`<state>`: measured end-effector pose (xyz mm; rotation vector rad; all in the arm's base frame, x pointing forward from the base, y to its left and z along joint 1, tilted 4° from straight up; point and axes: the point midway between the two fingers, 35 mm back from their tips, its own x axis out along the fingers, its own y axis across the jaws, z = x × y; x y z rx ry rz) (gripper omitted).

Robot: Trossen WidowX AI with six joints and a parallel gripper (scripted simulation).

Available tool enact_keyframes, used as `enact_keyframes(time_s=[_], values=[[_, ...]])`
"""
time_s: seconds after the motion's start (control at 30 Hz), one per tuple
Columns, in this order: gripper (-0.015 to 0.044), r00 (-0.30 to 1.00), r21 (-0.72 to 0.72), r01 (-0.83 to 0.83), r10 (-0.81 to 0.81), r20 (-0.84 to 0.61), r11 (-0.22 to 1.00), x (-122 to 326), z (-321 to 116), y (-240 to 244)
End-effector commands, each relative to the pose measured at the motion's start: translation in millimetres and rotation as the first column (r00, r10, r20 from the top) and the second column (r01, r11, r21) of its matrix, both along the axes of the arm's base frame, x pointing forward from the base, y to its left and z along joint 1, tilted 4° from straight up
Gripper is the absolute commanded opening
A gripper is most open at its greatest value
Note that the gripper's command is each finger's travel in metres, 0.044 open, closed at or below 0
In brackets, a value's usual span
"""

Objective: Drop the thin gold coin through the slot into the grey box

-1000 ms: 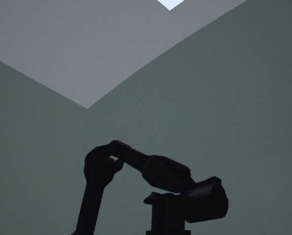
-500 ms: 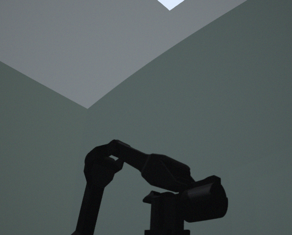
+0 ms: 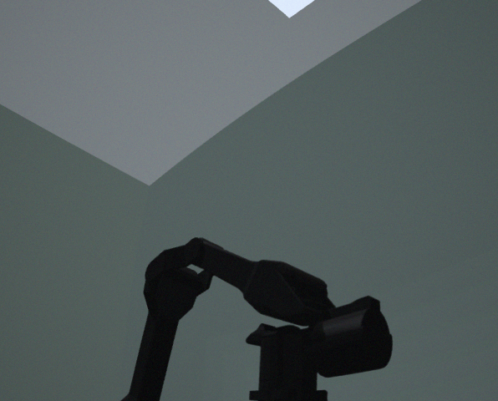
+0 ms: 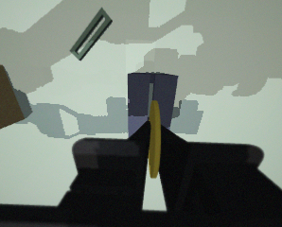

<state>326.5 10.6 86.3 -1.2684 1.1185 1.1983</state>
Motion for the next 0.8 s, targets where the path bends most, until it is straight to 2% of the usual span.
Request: enact_keyframes(time_s=[0.0,0.77], values=[[0.0,1.0,0.0,0.001,-0.001,0.0,1.0,-0.5,0.0,-0.2],[0.0,1.0,0.001,0.012,-0.012,-0.001,1.0,0.4,-9.3,0.2]])
